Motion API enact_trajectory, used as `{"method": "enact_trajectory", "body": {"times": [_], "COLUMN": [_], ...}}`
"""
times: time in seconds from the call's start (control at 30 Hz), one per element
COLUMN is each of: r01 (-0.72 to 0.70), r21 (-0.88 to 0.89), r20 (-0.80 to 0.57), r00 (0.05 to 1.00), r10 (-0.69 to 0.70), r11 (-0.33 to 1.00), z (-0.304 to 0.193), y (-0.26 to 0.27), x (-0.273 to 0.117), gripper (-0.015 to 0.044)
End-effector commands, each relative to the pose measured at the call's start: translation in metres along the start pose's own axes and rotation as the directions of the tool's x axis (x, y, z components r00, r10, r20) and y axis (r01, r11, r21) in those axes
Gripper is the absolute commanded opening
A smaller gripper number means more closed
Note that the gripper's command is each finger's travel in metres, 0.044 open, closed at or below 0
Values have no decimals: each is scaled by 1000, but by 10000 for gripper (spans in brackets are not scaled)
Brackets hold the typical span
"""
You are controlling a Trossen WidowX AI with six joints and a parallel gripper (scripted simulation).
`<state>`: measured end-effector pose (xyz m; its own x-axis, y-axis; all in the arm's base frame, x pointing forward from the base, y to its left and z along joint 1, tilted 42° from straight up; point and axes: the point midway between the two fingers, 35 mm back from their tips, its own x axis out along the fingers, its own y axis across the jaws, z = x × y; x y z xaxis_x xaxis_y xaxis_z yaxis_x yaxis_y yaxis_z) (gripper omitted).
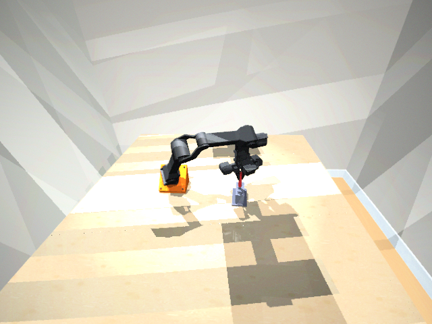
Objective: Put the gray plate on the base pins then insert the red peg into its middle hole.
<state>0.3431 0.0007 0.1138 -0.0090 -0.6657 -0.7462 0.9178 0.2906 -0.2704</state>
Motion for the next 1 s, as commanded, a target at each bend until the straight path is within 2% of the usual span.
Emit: {"method": "enact_trajectory", "body": {"times": [0.0, 0.97], "r01": [-2, -2], "r21": [-2, -2], "r20": [1, 0], "r00": [1000, 1000], "r10": [2, 2], "r11": [1000, 1000], "z": [0, -1], "y": [1, 1], "x": [0, 14], "gripper": [0, 0]}}
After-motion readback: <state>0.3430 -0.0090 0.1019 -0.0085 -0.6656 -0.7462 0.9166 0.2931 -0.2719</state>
